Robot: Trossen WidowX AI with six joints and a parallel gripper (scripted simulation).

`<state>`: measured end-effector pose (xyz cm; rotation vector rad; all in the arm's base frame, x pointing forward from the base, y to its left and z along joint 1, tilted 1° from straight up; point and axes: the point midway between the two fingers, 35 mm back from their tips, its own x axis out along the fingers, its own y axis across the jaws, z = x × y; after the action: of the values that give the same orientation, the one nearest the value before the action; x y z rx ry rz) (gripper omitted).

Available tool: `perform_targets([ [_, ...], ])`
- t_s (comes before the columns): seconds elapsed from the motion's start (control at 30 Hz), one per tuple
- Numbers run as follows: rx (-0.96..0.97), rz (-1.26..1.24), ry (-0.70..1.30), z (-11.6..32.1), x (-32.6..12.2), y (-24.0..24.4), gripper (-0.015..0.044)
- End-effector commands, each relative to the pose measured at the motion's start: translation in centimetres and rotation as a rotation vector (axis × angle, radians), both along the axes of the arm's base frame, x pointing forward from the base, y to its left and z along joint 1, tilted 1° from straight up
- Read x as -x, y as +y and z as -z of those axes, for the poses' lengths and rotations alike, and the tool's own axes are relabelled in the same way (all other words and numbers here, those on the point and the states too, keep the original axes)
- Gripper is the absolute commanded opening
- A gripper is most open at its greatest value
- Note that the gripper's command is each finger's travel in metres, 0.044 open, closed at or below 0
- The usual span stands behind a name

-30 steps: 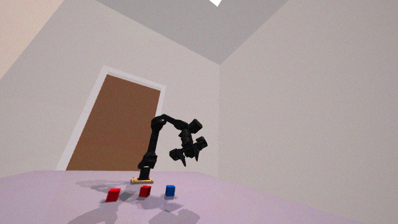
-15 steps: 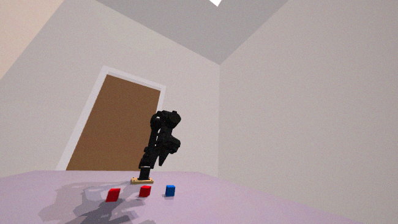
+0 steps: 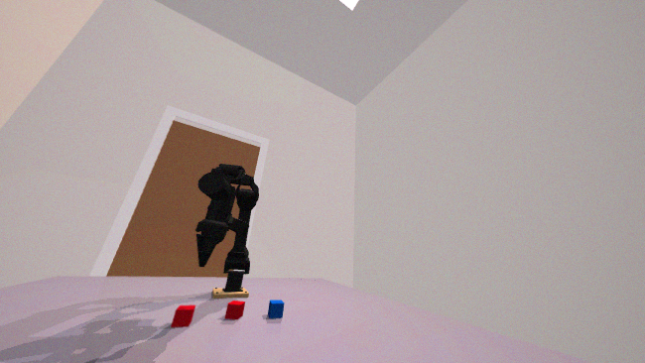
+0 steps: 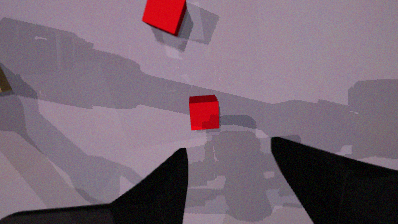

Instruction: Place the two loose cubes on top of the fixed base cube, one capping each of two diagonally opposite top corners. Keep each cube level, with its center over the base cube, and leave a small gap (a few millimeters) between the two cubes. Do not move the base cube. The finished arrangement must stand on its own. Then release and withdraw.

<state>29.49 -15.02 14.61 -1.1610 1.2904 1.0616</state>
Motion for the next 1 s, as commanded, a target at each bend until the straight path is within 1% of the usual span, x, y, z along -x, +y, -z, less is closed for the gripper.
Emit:
perform_targets([
  [0.0,-0.042,0.061,0.02,-0.3,1.1,-1.0,0.0265],
  [0.13,-0.042,0.061,0.02,0.2,1.1,-1.0,0.0265],
  [0.4,-0.042,0.061,0.02,5.8,1.1,-1.1,0.0265],
  [0.97,-0.042,0.061,0.02,8.5,1.1,-1.2,0.0265],
])
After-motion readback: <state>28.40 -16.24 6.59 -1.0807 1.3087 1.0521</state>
